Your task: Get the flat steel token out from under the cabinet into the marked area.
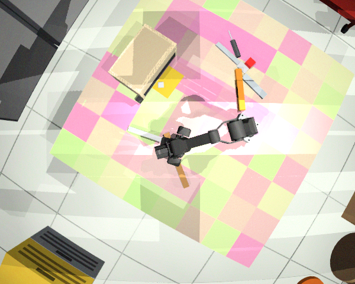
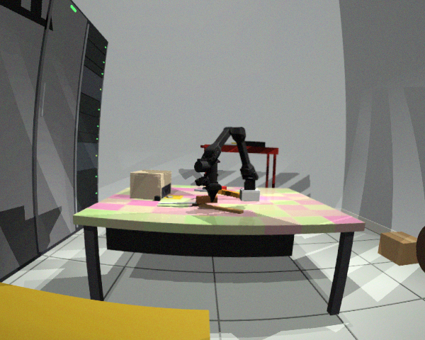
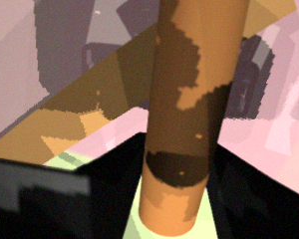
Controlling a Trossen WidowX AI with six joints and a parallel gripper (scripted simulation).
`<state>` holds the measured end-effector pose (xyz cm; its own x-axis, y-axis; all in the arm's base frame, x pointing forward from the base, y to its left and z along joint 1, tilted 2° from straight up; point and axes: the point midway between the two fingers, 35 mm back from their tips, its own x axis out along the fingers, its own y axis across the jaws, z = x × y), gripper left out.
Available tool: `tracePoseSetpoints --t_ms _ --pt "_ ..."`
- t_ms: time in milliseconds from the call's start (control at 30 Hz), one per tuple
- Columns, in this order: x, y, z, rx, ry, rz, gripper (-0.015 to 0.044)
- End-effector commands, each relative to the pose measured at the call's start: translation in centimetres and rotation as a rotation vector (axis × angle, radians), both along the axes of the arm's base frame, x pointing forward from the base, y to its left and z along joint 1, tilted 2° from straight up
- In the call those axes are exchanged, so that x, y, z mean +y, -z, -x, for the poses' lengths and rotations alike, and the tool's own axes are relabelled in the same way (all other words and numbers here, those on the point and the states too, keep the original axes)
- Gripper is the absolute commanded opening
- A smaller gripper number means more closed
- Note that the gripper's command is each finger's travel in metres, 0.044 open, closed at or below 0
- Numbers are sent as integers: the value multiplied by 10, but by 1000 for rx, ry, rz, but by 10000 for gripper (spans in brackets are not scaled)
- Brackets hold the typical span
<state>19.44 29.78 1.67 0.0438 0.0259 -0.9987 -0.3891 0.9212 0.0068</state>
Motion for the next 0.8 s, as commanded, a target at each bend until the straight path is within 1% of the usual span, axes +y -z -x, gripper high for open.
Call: tracePoseSetpoints --t_ms 0,767 --pt "2 -3 -2 -9 40 -9 0" --pt "2 -3 -2 -4 220 -18 0"
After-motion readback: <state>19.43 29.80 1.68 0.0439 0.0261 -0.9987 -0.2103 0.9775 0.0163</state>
